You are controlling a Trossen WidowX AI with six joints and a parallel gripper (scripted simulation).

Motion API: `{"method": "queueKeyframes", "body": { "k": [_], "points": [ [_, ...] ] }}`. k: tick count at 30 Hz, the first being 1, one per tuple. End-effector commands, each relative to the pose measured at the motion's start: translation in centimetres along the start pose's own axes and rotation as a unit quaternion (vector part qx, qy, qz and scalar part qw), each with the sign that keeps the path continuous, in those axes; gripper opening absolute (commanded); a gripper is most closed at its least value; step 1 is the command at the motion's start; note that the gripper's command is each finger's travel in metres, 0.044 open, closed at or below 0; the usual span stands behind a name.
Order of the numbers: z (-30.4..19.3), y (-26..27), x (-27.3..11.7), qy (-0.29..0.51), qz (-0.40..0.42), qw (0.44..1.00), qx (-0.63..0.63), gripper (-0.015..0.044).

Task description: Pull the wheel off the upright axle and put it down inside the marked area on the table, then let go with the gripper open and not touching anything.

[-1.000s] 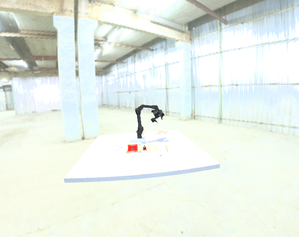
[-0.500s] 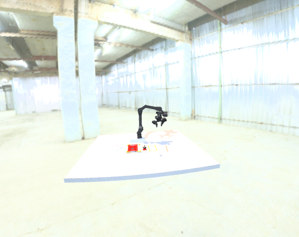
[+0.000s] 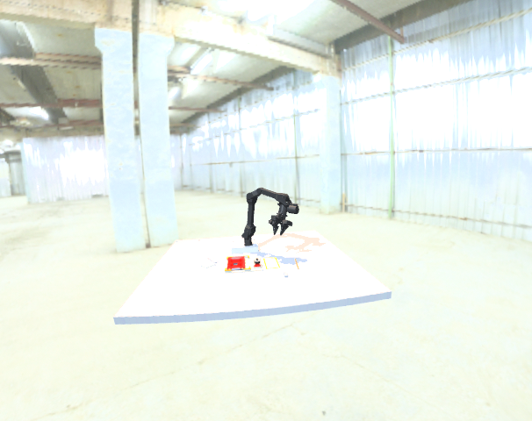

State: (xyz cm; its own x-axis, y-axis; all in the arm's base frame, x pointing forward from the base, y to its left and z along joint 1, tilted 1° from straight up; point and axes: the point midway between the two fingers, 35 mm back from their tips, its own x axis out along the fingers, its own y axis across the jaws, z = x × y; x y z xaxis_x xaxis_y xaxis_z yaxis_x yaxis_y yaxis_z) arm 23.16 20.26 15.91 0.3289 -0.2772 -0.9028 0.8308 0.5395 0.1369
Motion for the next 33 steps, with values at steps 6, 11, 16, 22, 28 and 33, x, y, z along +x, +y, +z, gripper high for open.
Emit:
{"method": "queueKeyframes", "body": {
  "k": [6,11,16,22,28,33],
  "points": [
    [4.7,1.9,4.6,0.063,-0.065,0.993,0.079,0.03],
    [8.0,2.4,7.4,0.103,-0.09,0.981,0.134,0.03],
    [11.7,2.4,10.2,0.144,-0.106,0.965,0.191,0.03],
    [15.8,1.8,13.0,0.184,-0.11,0.944,0.252,0.03],
    [15.7,1.7,13.6,0.185,-0.11,0.943,0.254,0.03],
    [14.8,1.4,15.8,0.185,-0.11,0.943,0.254,0.03]
  ]
}}
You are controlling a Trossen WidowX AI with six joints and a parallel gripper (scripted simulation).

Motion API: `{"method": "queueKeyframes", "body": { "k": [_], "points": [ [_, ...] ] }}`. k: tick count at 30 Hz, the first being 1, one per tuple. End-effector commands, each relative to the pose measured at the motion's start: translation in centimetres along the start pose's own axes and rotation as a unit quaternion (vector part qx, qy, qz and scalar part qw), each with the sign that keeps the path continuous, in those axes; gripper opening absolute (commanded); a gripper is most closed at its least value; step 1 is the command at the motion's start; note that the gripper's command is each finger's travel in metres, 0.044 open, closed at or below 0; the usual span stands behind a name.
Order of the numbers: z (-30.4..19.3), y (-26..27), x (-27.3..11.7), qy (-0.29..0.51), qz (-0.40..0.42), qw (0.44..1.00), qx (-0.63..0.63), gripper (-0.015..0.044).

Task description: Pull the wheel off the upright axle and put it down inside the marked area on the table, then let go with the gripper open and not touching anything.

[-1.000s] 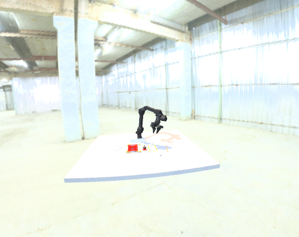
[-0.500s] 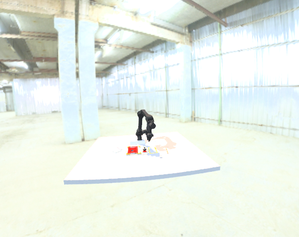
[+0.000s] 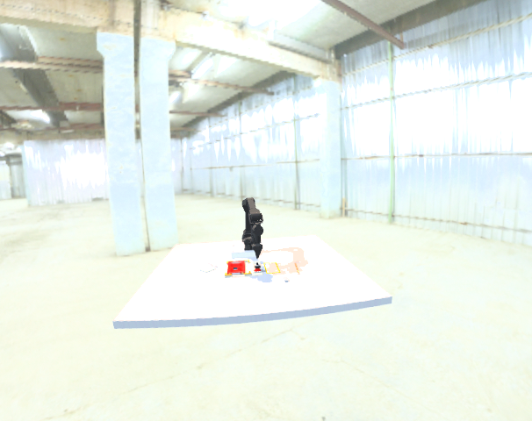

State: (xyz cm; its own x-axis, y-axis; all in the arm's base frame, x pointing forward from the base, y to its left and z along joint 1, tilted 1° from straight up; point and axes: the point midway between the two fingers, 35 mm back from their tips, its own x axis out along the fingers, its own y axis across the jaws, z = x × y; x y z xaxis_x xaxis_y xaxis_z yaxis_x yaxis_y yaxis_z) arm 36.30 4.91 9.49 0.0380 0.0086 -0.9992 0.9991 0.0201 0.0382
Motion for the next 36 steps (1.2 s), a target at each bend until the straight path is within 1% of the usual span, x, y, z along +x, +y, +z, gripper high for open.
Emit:
{"method": "queueKeyframes", "body": {
  "k": [1,8,12,15,24,30,36],
  "points": [
    [0.1,-0.2,2.2,0.001,-0.008,1.0,-0.002,0.03],
    [0.1,-0.6,5.8,0.001,-0.008,1.0,-0.002,0.03],
    [0.1,-0.6,6.2,0.001,-0.008,1.0,-0.002,0.03],
    [0.2,-0.7,5.8,-0.001,-0.01,1.0,0.0,0.0221],
    [0.2,-0.7,5.8,-0.001,-0.01,1.0,0.0,0.0161],
    [0.2,-0.6,5.7,-0.001,-0.01,1.0,0.0,0.0004],
    [0.2,-0.6,5.5,-0.001,-0.01,1.0,0.0,0.0]
  ]
}}
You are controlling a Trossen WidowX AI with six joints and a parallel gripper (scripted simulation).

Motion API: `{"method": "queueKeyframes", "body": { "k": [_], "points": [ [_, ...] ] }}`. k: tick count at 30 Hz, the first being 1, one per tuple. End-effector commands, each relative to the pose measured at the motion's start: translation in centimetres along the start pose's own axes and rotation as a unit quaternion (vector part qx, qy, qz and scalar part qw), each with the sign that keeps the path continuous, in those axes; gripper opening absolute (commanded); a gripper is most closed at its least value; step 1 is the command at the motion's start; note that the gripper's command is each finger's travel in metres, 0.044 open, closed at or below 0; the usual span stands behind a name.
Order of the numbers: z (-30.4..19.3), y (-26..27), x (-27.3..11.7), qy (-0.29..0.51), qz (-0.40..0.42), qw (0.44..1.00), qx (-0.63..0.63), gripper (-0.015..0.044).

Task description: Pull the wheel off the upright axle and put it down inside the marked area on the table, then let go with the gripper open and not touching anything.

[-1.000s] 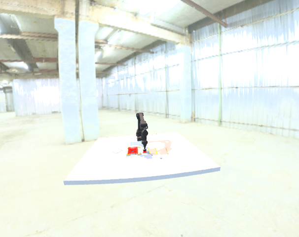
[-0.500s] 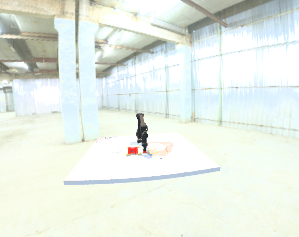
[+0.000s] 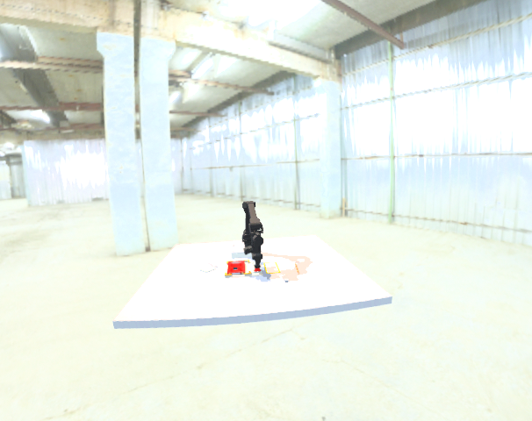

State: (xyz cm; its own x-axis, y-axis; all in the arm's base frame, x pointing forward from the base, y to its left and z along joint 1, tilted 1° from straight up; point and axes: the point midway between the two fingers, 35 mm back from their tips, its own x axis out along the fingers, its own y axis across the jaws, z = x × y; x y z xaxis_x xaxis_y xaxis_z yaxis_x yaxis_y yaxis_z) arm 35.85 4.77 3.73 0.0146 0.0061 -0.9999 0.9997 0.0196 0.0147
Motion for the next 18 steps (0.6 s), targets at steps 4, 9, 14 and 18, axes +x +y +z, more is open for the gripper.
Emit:
{"method": "queueKeyframes", "body": {
  "k": [4,9,14,18],
  "points": [
    [0.0,0.05,-0.37,0.0,0.002,1.0,0.0,0.0],
    [0.0,0.06,-0.53,0.0,0.002,1.0,0.0,0.0],
    [0.0,0.06,-0.69,0.0,0.002,1.0,-0.001,0.0],
    [0.0,0.07,-0.82,0.001,0.002,1.0,-0.001,0.0]
  ]
}}
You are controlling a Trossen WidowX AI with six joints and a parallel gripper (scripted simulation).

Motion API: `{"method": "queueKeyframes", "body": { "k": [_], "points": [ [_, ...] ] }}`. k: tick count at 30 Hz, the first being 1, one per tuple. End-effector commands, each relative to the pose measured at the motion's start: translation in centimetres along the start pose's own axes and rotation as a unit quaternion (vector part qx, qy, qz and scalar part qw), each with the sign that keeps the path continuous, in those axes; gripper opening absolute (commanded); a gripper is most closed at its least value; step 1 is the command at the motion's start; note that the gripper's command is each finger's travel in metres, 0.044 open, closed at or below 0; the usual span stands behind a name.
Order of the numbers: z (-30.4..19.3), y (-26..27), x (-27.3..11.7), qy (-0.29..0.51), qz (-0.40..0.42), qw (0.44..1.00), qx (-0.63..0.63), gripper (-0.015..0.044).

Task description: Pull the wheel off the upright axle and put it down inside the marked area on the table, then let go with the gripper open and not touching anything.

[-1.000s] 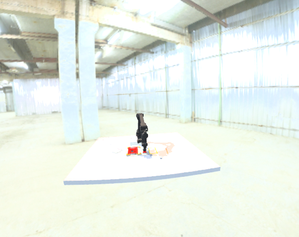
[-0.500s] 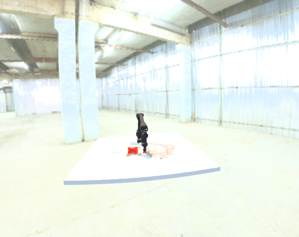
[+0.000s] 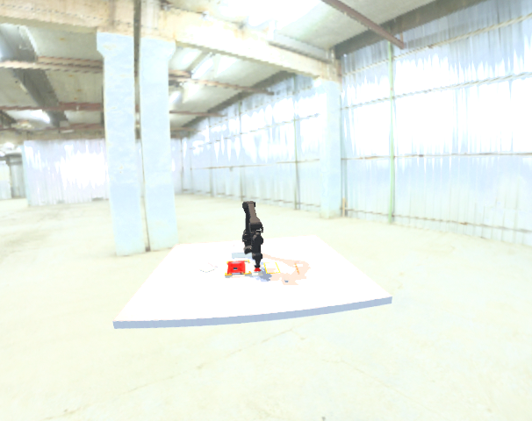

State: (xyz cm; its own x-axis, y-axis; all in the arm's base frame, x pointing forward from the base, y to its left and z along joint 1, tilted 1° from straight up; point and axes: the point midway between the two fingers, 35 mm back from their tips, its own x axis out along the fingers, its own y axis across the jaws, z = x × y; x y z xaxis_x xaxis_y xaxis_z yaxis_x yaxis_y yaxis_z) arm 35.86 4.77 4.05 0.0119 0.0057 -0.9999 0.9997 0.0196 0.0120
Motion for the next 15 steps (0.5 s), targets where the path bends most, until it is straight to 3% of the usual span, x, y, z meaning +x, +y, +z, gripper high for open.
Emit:
{"method": "queueKeyframes", "body": {
  "k": [1,15],
  "points": [
    [0.0,0.05,-0.53,0.001,0.003,1.0,-0.001,0.0],
    [0.0,0.06,-1.0,0.001,0.004,1.0,-0.001,0.0]
  ]
}}
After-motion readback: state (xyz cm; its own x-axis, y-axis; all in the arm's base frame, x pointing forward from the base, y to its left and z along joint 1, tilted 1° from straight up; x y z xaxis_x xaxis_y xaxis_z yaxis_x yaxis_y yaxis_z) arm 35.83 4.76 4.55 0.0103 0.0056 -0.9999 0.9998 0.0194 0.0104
